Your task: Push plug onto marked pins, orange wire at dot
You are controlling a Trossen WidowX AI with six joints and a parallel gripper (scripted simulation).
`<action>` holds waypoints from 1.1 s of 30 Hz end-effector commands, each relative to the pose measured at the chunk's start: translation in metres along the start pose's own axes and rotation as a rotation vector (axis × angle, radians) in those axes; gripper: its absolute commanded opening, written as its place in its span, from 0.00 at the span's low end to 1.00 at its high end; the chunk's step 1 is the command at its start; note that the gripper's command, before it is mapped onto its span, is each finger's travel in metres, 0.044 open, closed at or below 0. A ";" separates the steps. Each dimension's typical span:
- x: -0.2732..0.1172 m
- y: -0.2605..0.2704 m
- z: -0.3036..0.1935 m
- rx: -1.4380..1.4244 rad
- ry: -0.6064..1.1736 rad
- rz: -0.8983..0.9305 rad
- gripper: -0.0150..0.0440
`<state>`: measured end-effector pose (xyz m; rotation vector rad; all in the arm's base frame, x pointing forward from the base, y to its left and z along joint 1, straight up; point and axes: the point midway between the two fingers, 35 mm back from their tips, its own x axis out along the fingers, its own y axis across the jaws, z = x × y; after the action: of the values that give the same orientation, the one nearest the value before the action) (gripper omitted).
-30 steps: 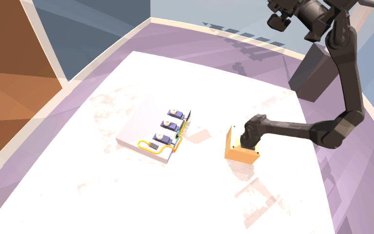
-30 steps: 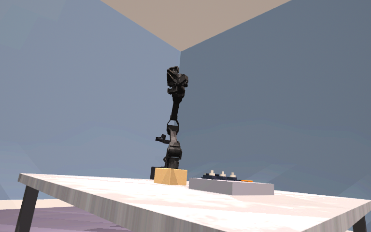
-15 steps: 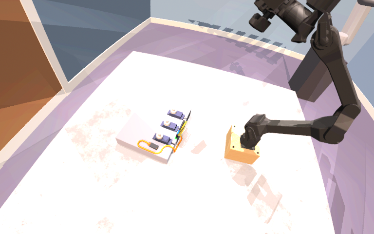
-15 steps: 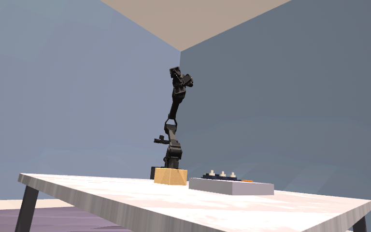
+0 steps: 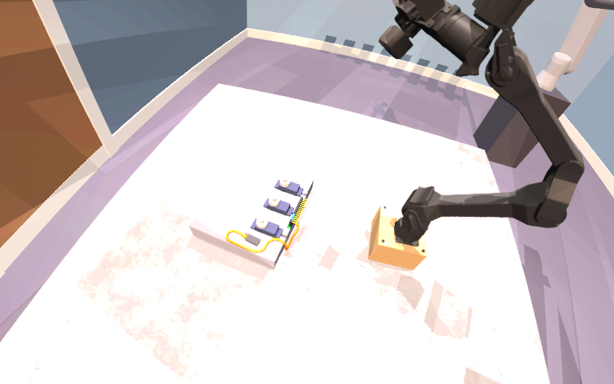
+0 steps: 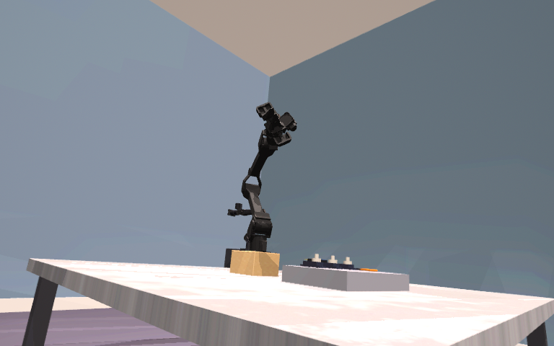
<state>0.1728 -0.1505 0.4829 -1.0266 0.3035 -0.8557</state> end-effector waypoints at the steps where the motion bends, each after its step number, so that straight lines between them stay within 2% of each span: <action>1: 0.005 0.015 0.005 0.055 -0.036 0.036 0.45; 33: 0.009 0.117 0.054 0.537 -0.264 0.327 0.45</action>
<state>0.2589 -0.1018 0.4226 -0.5938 0.0161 -0.4979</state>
